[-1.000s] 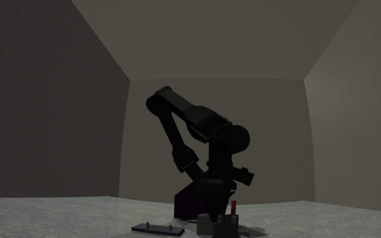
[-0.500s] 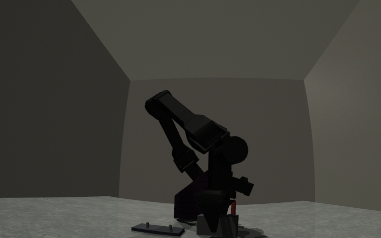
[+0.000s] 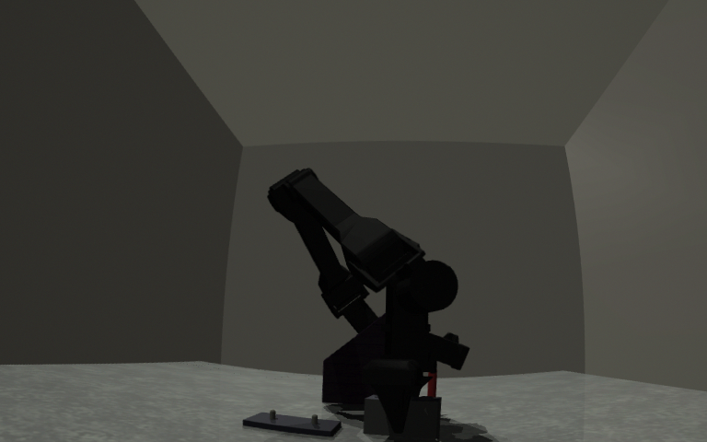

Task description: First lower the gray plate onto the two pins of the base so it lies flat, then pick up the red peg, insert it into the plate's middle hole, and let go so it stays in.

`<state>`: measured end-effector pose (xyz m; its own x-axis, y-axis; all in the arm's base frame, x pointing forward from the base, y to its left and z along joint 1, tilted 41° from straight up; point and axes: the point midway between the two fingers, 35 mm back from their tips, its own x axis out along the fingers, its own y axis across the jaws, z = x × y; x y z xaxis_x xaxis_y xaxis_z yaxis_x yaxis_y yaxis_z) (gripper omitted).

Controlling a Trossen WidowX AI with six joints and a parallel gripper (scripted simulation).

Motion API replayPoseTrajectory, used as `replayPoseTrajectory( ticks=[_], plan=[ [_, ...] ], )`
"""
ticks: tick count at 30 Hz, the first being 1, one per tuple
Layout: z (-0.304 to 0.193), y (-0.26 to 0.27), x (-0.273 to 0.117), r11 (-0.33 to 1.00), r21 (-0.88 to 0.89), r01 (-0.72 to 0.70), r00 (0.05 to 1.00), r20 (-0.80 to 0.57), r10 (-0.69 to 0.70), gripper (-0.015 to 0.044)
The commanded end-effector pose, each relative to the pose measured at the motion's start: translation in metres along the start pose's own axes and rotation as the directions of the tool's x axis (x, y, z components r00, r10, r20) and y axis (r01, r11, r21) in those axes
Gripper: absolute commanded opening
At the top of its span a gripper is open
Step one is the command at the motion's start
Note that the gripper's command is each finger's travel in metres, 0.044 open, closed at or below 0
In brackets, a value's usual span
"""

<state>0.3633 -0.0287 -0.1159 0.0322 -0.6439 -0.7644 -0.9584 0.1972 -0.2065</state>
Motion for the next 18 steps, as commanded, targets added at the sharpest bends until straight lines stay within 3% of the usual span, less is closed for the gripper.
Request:
replayPoseTrajectory(
  ticks=[1,7,11,18],
  plan=[
    [0.000,0.000,0.000,1.000,-0.005,0.003,1.000,-0.004,-0.003,0.0145],
    [0.000,0.000,0.000,1.000,-0.005,0.003,1.000,-0.004,-0.003,0.0105],
    [0.000,-0.001,-0.004,1.000,-0.005,0.003,1.000,-0.003,-0.003,0.0000],
    [0.002,-0.004,-0.025,1.000,-0.005,0.003,1.000,0.001,-0.003,0.0000]
  ],
)
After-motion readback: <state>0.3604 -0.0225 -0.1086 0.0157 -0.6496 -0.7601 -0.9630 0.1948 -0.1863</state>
